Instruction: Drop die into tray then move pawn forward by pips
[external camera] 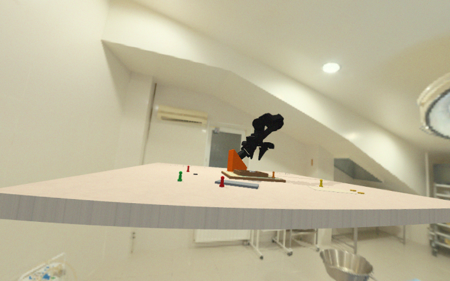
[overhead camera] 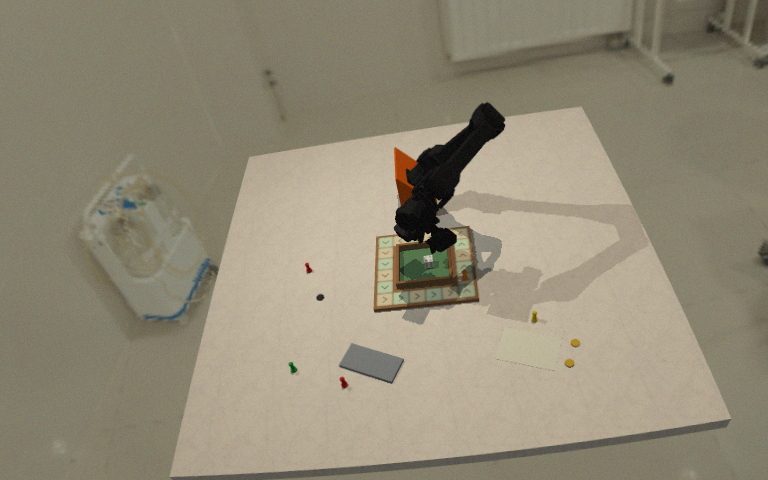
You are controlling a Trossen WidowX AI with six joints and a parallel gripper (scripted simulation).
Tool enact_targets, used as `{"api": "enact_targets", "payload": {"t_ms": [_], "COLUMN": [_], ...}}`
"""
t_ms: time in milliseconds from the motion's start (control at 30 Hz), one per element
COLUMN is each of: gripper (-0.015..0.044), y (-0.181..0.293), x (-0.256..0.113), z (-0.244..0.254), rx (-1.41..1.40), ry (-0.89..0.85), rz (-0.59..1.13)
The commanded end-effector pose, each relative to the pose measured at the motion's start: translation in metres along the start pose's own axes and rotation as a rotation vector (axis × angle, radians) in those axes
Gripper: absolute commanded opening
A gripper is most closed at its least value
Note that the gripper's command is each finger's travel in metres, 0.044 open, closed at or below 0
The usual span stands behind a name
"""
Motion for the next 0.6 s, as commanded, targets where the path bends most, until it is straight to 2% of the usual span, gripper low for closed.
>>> {"api": "enact_targets", "payload": {"t_ms": [0, 267, 333, 567], "gripper": [0.02, 0.02, 0.02, 0.02], "y": [0.006, 0.027, 0.031, 0.032], "x": [0.005, 0.015, 0.016, 0.016], "z": [0.033, 0.09, 0.097, 0.098], "rx": [-0.523, -1.487, -1.562, -1.568], "ry": [-0.024, -0.08, -0.085, -0.086], "rz": [0.001, -0.017, -0.02, -0.021]}}
Point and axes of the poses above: the point midway between the two fingers, 35 mm back from their tips, its own x axis out along the fingers, its own z axis across the jaws, y = z × x, the point moved 4 cm from there along -x, back along the fingers, and after that the axes turned 7 degrees about -x, right-handed, at the moved point
